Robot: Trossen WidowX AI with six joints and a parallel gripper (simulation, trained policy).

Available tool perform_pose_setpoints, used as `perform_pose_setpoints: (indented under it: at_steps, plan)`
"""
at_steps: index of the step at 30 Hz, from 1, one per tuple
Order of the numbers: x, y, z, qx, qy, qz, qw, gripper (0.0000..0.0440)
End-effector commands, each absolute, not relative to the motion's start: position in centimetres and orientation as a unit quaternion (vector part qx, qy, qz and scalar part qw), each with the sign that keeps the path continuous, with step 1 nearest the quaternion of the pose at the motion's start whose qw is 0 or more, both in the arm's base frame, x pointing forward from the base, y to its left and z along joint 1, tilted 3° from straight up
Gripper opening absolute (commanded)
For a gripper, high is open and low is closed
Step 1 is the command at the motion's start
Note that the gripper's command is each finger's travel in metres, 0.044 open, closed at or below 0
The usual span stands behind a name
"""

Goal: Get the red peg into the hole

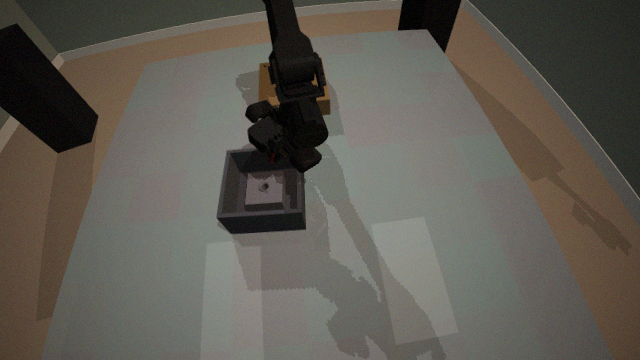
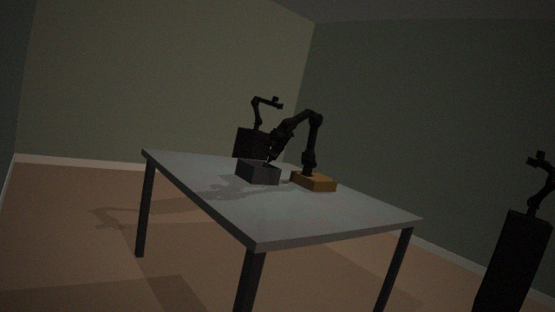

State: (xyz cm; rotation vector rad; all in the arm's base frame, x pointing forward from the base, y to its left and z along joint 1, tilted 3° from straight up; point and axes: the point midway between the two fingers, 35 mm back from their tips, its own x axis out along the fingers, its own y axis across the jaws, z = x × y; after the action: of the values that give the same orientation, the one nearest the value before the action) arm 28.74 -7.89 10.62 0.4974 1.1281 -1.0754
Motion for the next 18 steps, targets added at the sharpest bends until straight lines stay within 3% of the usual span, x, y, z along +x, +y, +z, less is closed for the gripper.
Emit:
perform_pose_setpoints:
  at_steps: [1, 16, 18]
  plan:
    - [29.7, -9.5, 9.6, 0.229, 0.509, -0.472, 0.683, 0.0000]
    - [31.6, -12.3, 6.2, 0.228, 0.548, -0.404, 0.696, 0.0001]
    - [31.6, -12.3, 5.6, 0.225, 0.558, -0.393, 0.695, 0.0017]
